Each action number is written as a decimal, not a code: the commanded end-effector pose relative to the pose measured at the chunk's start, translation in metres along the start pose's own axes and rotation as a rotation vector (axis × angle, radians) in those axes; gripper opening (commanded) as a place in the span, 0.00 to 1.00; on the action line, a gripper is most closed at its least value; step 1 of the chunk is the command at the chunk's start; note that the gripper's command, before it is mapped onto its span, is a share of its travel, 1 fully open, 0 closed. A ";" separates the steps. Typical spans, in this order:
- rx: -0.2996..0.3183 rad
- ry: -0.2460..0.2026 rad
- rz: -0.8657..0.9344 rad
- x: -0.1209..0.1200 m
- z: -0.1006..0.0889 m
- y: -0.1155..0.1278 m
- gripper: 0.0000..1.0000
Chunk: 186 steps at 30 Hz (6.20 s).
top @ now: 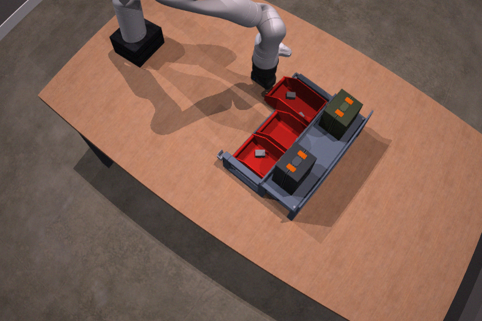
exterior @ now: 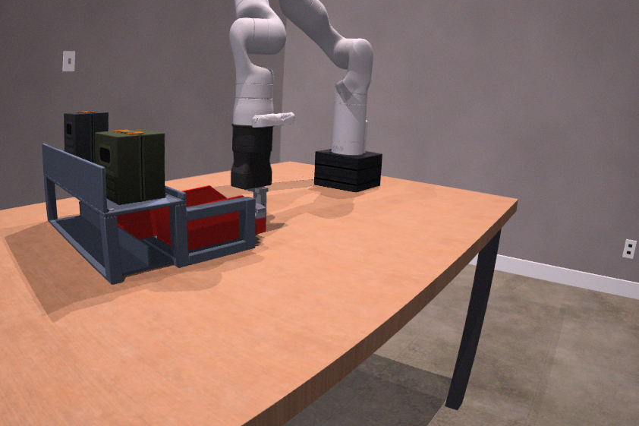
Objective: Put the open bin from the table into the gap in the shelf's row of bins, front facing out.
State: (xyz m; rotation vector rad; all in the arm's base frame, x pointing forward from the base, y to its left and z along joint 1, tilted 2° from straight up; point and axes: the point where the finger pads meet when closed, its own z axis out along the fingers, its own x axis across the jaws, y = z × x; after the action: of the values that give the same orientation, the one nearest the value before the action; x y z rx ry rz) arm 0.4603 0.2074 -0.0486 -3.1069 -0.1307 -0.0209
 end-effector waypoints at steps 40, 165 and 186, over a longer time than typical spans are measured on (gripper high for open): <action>0.000 0.002 0.000 0.002 -0.001 0.000 0.00; 0.000 0.002 0.000 0.019 -0.002 0.000 0.00; 0.000 0.002 0.000 0.022 -0.002 0.000 0.00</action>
State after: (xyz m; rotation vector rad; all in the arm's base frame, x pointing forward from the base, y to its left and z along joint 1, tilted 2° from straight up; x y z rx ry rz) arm 0.4812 0.2093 -0.0472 -3.1072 -0.1314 -0.0207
